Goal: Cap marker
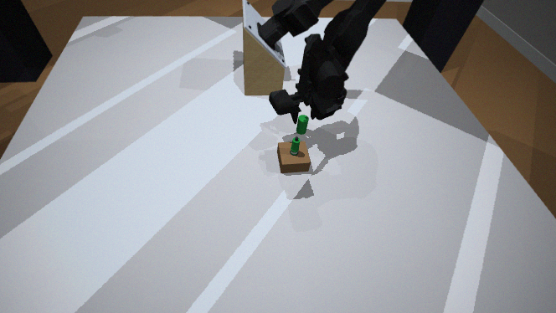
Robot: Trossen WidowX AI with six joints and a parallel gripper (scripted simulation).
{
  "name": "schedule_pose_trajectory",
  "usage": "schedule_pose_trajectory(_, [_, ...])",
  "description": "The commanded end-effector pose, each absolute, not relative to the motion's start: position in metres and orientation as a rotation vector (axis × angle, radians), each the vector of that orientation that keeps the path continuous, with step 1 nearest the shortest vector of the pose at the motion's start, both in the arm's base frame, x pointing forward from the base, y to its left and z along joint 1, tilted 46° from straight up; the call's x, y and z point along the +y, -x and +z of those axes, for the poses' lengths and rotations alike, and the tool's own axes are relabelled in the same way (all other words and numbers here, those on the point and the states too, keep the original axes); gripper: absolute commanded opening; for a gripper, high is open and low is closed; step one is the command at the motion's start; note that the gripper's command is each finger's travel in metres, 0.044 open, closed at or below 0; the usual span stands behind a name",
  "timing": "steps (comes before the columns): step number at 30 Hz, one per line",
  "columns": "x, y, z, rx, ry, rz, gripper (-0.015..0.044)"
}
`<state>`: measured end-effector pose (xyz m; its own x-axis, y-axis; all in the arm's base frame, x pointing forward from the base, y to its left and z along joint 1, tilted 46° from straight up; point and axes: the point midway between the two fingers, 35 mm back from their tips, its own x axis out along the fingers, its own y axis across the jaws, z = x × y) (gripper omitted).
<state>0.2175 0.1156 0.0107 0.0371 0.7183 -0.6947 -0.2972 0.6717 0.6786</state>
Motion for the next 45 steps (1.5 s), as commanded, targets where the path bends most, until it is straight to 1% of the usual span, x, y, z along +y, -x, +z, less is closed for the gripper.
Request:
schedule_pose_trajectory(1, [0.120,-0.217,0.005,1.325,-0.401,0.806,0.0240])
schedule_pose_trajectory(18, [0.138,-0.215,-0.011,1.323,-0.407,0.808,0.0240])
schedule_pose_trajectory(22, [0.138,-0.215,-0.011,1.323,-0.407,0.808,0.0135])
schedule_pose_trajectory(31, [0.139,-0.215,-0.011,1.323,-0.407,0.808,0.0075])
schedule_pose_trajectory(34, [0.137,-0.215,-0.009,1.323,-0.406,0.807,0.0000])
schedule_pose_trajectory(45, [0.120,-0.216,0.004,1.325,-0.401,0.803,0.0000])
